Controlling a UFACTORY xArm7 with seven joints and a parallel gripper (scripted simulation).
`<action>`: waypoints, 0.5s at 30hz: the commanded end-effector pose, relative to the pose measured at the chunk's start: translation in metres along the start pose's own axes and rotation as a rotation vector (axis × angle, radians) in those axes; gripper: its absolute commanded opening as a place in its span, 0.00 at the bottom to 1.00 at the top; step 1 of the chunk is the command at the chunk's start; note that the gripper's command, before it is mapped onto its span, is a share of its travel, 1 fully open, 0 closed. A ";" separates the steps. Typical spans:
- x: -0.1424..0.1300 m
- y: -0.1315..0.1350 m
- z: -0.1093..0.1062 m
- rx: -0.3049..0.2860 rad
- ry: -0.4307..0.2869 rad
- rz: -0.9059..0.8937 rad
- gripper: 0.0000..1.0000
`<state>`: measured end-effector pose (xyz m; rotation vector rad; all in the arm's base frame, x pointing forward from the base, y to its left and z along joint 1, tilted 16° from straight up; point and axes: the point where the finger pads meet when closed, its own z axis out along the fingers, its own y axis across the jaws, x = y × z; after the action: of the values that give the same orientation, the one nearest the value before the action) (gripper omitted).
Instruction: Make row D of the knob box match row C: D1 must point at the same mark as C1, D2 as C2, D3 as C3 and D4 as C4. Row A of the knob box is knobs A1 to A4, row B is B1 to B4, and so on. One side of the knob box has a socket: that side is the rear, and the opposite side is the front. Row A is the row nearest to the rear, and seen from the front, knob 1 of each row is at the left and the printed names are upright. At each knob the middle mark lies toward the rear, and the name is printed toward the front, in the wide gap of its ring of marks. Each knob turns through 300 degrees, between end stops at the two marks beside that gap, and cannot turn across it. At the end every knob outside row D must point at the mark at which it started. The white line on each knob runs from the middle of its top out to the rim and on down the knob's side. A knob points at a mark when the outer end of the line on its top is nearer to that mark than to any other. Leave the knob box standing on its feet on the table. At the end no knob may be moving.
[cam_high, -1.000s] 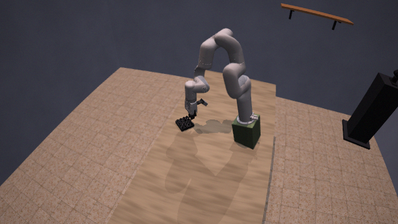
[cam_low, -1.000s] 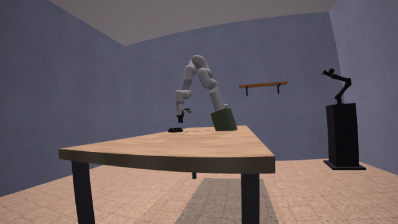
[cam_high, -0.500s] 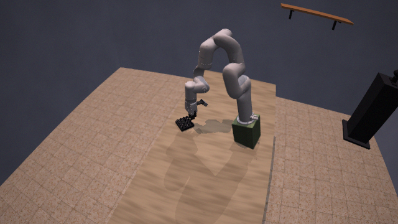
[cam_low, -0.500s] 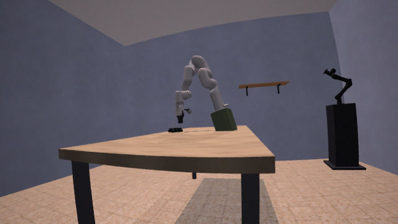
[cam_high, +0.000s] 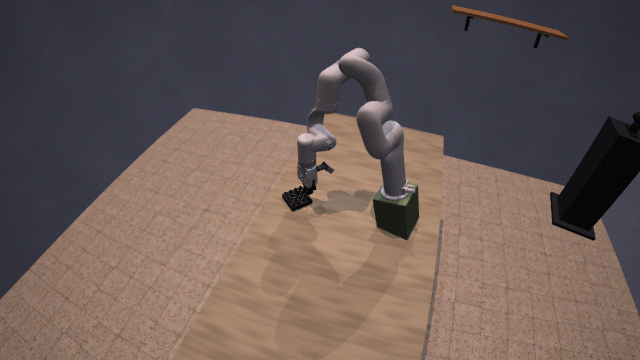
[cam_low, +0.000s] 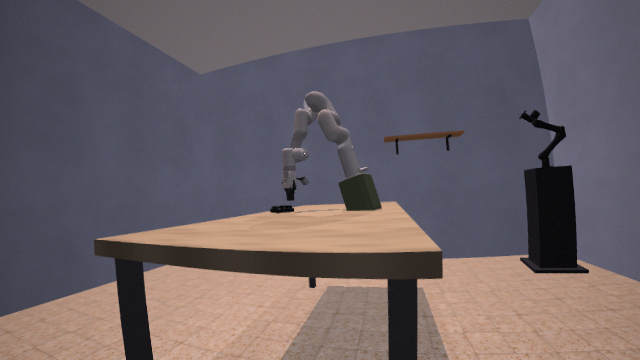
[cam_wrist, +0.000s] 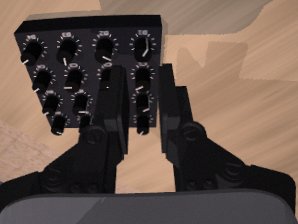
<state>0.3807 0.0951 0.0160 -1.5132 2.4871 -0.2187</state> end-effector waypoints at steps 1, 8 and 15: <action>-0.001 -0.001 0.006 0.009 -0.003 0.000 0.19; -0.001 -0.001 0.013 0.009 -0.003 0.000 0.19; -0.001 0.000 0.020 0.009 -0.003 0.000 0.19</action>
<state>0.3849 0.0951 -0.0002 -1.5132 2.4875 -0.2203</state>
